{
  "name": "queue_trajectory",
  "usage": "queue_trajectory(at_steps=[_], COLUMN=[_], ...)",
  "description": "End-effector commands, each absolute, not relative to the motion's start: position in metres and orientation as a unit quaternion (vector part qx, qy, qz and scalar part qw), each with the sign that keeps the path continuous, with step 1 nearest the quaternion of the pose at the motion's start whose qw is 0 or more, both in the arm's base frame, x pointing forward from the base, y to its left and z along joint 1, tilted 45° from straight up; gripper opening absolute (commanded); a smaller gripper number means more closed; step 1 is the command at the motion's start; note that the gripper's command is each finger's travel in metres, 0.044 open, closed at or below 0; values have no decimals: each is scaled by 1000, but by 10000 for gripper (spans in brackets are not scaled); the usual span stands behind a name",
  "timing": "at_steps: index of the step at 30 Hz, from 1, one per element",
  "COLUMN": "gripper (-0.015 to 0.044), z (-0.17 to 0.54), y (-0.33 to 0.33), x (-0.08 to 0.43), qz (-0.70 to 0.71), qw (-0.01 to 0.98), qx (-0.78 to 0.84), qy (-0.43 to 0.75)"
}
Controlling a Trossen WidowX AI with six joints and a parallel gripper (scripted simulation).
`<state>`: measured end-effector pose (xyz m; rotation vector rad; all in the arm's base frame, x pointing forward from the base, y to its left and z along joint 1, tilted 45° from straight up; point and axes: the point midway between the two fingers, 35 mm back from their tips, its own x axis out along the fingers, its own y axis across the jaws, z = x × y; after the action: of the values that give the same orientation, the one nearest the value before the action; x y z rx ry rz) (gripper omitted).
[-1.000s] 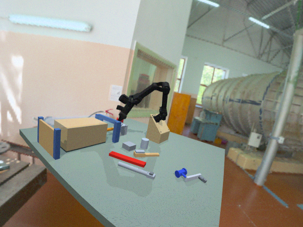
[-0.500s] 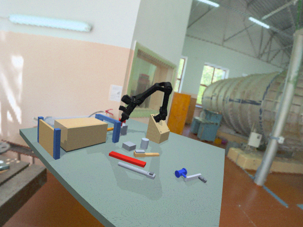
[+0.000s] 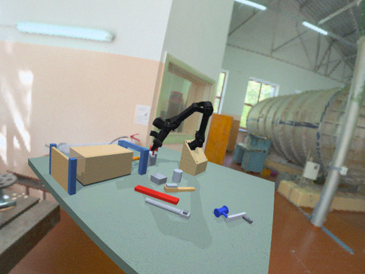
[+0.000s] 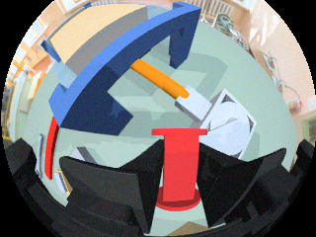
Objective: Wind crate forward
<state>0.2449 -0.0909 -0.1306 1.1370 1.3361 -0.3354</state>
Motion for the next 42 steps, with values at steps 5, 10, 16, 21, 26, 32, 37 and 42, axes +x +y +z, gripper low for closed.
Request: queue_trajectory(at_steps=[5, 10, 16, 21, 26, 32, 37, 42], gripper=[0, 0, 0, 0, 0, 0, 0, 0], z=[-127, -126, -124, -124, -124, -124, -125, -126], y=[-83, -82, -81, -80, -80, -80, -81, -82], x=[227, 220, 211, 203, 196, 186, 179, 171], qz=[-145, -145, -145, -146, -146, -146, -146, -146], qw=[620, 620, 620, 619, 619, 619, 619, 619], qx=[499, 499, 498, 498, 498, 498, 498, 498], qy=[588, 589, 589, 589, 589, 589, 589, 589])
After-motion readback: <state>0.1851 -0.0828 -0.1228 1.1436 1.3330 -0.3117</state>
